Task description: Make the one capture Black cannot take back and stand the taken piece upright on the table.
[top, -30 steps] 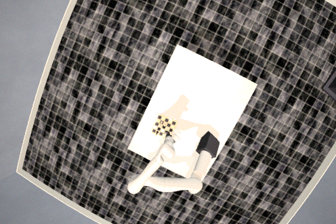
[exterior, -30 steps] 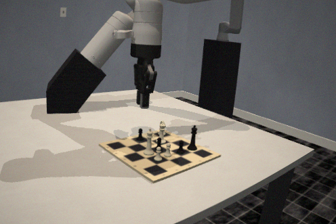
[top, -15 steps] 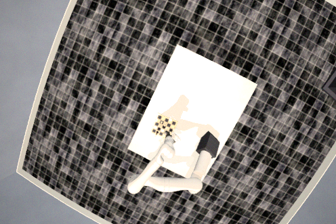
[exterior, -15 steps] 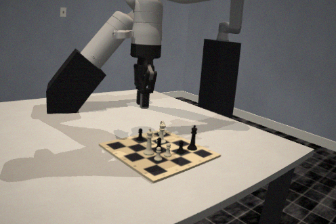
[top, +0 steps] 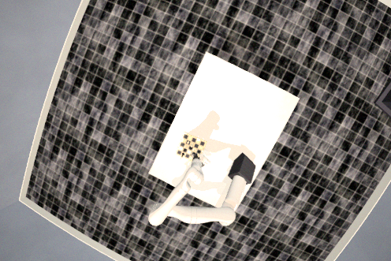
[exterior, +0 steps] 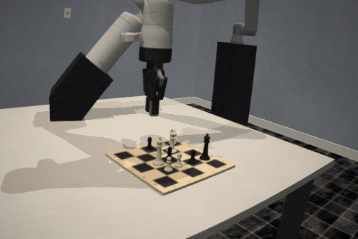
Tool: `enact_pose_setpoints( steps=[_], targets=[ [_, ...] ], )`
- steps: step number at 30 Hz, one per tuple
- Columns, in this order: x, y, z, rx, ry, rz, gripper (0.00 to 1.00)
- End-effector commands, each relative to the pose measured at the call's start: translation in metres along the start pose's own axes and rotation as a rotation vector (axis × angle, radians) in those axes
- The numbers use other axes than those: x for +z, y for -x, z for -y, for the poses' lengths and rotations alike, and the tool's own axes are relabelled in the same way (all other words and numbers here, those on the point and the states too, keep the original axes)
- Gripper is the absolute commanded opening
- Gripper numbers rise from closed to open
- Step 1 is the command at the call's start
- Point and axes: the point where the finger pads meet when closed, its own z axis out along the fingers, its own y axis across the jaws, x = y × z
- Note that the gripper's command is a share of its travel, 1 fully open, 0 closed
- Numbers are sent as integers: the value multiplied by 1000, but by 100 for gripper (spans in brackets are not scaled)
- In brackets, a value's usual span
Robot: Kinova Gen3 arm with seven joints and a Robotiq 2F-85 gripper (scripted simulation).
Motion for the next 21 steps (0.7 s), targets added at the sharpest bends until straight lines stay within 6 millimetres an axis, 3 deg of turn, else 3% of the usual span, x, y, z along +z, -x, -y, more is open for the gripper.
enact_pose_setpoints(
  steps=[1,21],
  targets=[
    [1,0,0,0,-1,0,34],
    [23,-1,-1,0,-1,0,34]
  ],
)
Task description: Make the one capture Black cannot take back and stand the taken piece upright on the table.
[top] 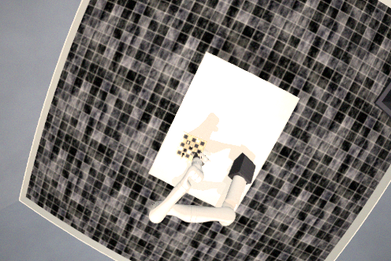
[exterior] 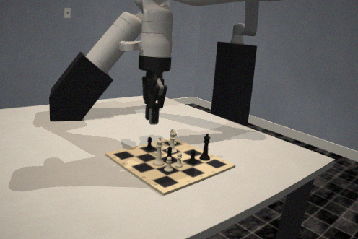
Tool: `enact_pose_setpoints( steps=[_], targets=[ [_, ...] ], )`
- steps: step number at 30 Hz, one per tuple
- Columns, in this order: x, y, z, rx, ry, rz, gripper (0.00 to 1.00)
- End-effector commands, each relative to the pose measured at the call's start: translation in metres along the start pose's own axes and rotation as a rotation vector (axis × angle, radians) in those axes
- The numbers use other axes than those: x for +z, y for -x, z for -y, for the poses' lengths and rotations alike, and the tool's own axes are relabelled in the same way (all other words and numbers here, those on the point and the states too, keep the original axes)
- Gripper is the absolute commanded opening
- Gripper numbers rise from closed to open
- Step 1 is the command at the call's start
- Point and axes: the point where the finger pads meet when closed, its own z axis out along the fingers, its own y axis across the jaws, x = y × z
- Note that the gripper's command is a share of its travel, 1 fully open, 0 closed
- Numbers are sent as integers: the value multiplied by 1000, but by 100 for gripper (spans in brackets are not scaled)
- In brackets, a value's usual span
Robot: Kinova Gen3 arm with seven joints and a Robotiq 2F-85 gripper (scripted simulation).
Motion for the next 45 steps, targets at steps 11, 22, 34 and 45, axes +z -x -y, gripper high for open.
enact_pose_setpoints(
  steps=[11,22,34,45],
  targets=[
    [18,-1,-2,1,5,-2,34],
    [29,-2,-3,1,5,-2,34],
    [32,-2,-3,1,5,-2,34],
    [32,-2,-3,1,5,-2,34]
  ],
)
